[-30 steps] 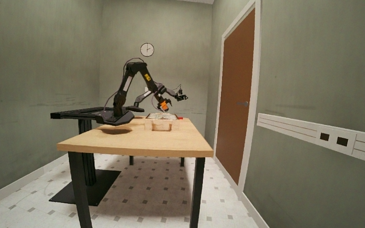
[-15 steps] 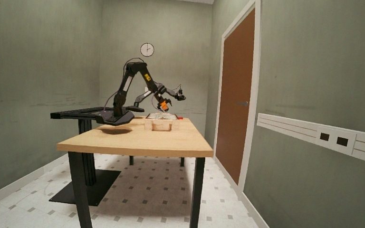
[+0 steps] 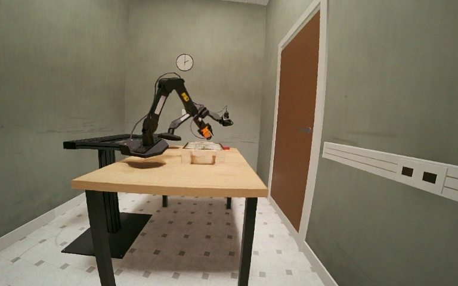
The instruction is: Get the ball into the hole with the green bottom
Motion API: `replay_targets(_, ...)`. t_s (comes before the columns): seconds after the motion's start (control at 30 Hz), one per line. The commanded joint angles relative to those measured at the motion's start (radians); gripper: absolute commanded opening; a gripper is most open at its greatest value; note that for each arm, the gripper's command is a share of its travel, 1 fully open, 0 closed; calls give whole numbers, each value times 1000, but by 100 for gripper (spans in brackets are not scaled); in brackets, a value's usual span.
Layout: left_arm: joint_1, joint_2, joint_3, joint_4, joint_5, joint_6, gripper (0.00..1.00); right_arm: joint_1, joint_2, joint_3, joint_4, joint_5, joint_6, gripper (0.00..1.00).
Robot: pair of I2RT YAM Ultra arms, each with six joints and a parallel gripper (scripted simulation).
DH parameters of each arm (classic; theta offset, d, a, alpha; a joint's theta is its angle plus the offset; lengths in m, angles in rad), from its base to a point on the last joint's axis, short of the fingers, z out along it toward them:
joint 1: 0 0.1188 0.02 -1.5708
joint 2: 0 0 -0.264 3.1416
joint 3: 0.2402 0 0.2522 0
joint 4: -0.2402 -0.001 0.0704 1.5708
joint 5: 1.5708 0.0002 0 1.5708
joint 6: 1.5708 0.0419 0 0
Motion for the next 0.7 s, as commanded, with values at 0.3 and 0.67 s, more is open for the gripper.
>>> replay_targets(0.3, -13, -24, 14, 2, 14, -2, 36, 6, -11, 9, -7, 4, -5, 36)
replay_targets(0.67, -116, -68, -124, -94, -257, -254, 36, -56, -59, -29, -109, 41, -305, 36)
